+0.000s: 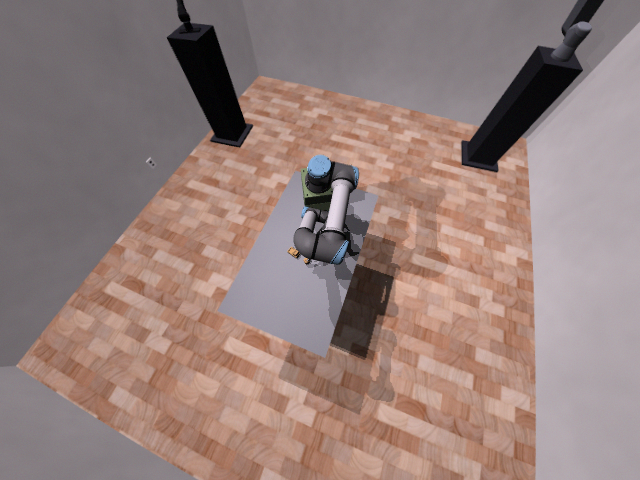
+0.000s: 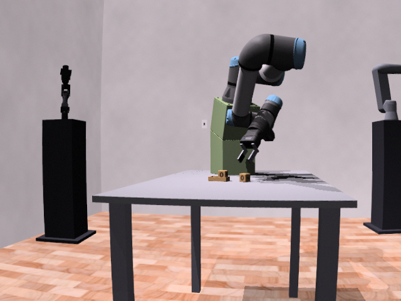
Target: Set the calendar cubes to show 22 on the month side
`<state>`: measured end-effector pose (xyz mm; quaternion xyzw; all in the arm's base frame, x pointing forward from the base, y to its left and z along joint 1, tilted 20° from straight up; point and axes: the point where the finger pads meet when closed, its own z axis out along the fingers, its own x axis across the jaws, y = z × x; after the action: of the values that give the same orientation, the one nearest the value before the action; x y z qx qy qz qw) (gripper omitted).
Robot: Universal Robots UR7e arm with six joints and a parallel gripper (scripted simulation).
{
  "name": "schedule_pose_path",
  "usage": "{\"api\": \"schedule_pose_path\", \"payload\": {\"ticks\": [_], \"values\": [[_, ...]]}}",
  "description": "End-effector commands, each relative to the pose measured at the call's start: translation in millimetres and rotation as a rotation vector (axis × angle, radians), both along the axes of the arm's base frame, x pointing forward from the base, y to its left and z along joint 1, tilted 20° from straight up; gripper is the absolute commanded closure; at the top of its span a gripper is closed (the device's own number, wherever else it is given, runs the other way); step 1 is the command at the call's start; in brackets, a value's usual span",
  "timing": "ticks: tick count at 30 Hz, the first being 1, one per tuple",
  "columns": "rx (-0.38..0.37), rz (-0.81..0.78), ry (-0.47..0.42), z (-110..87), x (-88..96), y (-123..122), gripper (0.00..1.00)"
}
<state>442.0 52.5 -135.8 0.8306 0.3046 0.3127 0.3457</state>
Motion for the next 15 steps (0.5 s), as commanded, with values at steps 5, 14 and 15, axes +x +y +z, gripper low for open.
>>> {"api": "schedule_pose_path", "payload": {"ticks": [5, 14, 15], "values": [[-0.001, -0.001, -0.003, 0.8, 0.2, -0.2, 0.10], [-0.001, -0.001, -0.003, -0.2, 0.5, -0.1, 0.10], [-0.001, -0.001, -0.003, -0.6, 0.6, 0.0, 0.10]]}}
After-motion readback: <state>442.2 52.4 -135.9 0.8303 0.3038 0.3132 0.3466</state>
